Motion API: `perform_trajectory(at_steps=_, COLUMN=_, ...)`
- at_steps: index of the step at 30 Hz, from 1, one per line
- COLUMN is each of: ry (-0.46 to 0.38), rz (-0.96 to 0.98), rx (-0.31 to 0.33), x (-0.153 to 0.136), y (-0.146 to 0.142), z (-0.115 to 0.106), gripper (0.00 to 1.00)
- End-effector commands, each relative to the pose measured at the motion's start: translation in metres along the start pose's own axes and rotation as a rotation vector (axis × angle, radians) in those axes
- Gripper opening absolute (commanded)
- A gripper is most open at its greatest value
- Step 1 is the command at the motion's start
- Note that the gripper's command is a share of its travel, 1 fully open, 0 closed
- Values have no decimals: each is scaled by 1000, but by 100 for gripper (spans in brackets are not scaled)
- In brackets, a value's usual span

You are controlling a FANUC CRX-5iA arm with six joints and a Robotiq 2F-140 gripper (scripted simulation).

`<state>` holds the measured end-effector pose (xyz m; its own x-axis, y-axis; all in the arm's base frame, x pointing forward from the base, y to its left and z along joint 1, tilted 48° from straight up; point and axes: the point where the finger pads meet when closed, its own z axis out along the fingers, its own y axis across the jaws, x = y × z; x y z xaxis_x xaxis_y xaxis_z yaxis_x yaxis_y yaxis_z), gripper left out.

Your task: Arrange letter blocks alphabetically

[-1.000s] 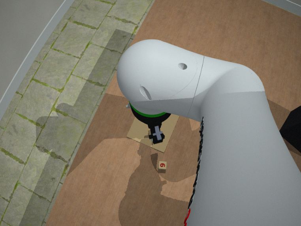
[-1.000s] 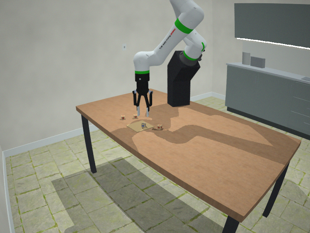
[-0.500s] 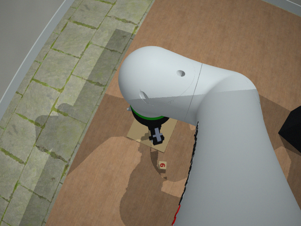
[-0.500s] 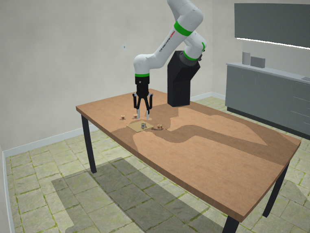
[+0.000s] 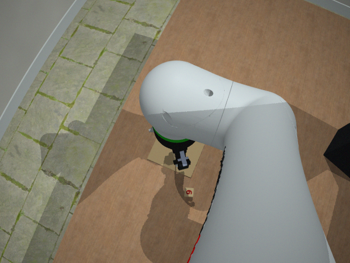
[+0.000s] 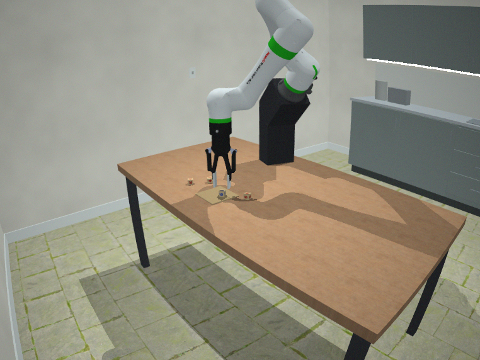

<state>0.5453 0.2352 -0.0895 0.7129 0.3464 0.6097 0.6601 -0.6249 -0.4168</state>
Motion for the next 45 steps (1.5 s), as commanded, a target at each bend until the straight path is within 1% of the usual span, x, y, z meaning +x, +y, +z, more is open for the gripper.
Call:
perform_trajectory(at_steps=1, ry=0, rz=0, rx=0, x=0, y=0, z=3, gripper=37)
perform_trajectory(at_steps=24, ry=0, rz=0, rx=-1, x=0, y=0, z=6, gripper=37)
perform_trajectory(at_steps=32, ry=0, rz=0, rx=-1, x=0, y=0, z=11, gripper=37)
perform_trajectory(at_steps=45, ry=0, rz=0, rx=-1, x=0, y=0, z=34, gripper=37)
